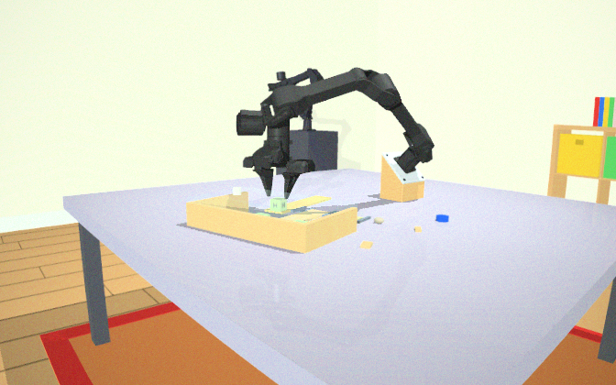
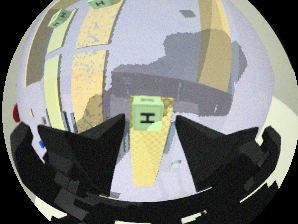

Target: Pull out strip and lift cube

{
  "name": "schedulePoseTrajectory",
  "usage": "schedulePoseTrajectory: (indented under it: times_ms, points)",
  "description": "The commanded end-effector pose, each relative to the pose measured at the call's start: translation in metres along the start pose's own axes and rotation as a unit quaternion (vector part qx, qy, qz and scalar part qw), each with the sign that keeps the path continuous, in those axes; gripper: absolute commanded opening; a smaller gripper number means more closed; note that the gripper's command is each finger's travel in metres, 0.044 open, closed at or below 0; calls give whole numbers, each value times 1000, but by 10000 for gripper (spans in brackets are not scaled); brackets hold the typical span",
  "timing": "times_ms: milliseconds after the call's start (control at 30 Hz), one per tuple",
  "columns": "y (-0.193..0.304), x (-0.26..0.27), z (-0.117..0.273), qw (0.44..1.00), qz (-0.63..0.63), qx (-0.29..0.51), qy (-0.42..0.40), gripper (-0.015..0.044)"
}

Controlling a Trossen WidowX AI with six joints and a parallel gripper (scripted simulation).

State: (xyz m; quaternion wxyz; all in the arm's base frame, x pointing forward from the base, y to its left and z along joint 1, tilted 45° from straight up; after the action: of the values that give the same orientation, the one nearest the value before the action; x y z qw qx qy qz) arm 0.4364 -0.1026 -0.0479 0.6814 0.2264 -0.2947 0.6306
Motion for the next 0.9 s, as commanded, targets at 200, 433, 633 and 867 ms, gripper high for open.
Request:
schedulePoseTrajectory:
  times_ms: [200,433,633,867]
  points:
    - [1,2,-19,1000,-2,2,-5,250]
    - [2,3,-27,1000,-2,2,-5,250]
    - [1,2,-25,1000,0,2,-1,198]
    - [1,2,-25,1000,0,2,-1,131]
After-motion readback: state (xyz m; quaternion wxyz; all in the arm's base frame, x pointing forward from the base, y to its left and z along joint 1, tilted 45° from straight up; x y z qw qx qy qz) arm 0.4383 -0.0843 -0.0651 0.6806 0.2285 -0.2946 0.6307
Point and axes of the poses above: the point midway between the two fingers, 35 mm back from their tips, its own z axis back along the fingers, its own x axis across the jaws, y = z × x, the point moved 2 cm from there along z, back along the fingers, and after that the axes turned 15 degrees about -z, right-handed, at the moved point
